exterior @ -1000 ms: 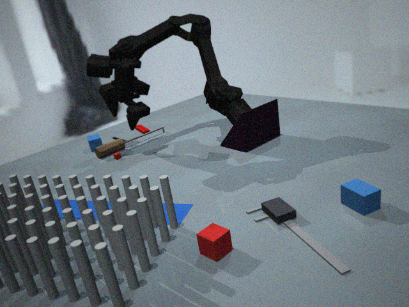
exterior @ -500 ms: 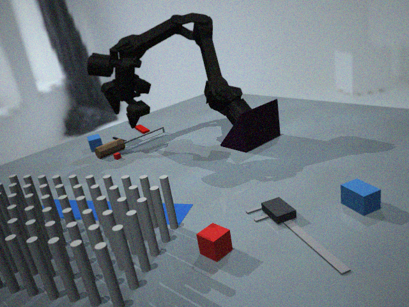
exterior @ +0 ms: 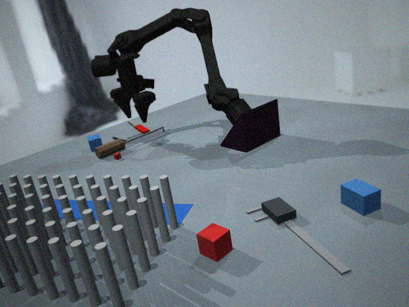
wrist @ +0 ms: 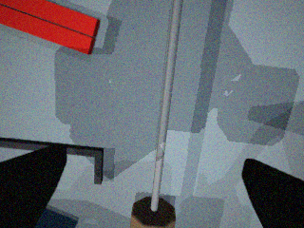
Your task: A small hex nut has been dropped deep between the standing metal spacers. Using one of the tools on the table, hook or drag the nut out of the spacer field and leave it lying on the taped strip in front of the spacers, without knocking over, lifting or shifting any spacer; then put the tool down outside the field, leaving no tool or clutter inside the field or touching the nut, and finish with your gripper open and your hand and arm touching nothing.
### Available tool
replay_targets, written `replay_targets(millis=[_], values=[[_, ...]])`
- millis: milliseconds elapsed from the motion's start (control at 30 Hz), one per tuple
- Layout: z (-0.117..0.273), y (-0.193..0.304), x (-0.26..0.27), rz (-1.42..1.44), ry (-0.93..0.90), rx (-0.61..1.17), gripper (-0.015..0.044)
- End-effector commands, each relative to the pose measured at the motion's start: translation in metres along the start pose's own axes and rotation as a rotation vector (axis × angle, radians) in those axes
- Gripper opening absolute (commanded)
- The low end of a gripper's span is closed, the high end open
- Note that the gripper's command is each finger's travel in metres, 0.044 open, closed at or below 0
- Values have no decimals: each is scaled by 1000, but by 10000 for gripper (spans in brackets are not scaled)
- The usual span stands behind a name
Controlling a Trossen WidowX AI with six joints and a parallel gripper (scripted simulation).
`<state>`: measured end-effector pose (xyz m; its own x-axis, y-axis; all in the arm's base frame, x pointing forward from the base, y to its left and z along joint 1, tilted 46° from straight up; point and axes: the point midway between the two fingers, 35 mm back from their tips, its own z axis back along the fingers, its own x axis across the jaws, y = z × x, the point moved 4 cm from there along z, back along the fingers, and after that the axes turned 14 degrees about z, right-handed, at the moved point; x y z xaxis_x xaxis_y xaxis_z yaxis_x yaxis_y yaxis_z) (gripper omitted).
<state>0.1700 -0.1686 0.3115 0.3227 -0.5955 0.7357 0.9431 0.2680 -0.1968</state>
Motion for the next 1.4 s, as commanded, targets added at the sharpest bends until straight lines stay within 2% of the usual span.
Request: replay_targets(millis=[0, 67, 267, 700, 1367], values=[[1, -5, -1, 1, 46, 21, 440], [1, -5, -1, 1, 46, 21, 440], [1, -5, -1, 1, 46, 21, 282], [0, -5, -1, 1, 46, 21, 280], [-31, -2, -1, 0, 47, 21, 280]])
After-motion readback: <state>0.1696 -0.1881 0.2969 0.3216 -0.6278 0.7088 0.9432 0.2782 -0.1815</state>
